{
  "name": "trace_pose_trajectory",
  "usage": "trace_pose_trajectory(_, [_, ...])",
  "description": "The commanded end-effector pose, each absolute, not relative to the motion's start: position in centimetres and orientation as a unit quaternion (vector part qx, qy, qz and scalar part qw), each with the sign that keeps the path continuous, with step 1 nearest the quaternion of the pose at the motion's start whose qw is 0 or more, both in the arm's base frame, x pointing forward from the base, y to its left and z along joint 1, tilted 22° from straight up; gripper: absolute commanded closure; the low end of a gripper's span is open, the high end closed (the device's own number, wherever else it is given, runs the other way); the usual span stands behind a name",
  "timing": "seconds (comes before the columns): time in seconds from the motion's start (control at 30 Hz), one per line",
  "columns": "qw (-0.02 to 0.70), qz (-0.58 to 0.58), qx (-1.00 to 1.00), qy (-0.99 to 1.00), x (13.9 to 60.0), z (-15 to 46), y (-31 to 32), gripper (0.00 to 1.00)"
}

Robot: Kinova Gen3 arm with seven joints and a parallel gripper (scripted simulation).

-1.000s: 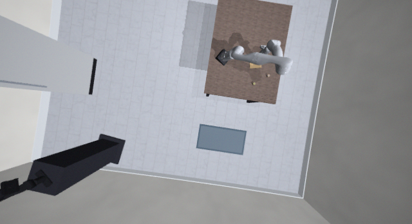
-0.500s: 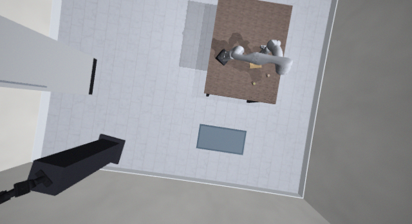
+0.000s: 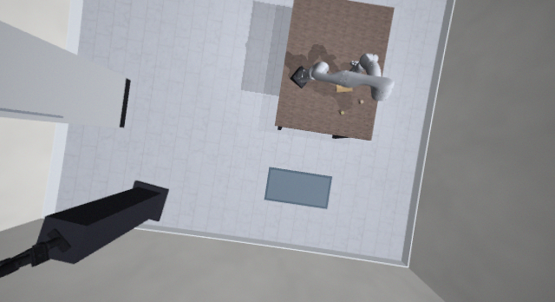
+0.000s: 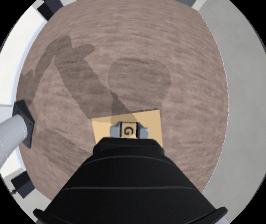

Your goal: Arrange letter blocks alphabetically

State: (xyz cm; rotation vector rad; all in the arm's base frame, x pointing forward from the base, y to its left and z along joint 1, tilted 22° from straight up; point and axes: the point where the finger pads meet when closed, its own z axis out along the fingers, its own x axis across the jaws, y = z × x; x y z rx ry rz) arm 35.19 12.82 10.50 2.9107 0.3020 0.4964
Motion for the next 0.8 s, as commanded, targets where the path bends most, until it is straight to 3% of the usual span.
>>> trace_pose_trajectory(0.0, [0.084,0.168,0.977,0.101,35.30,10.46,12.96,0.51])
trace_pose_trajectory(0.77, [0.084,0.169,0.977,0.098,35.61,10.60,12.92,0.51])
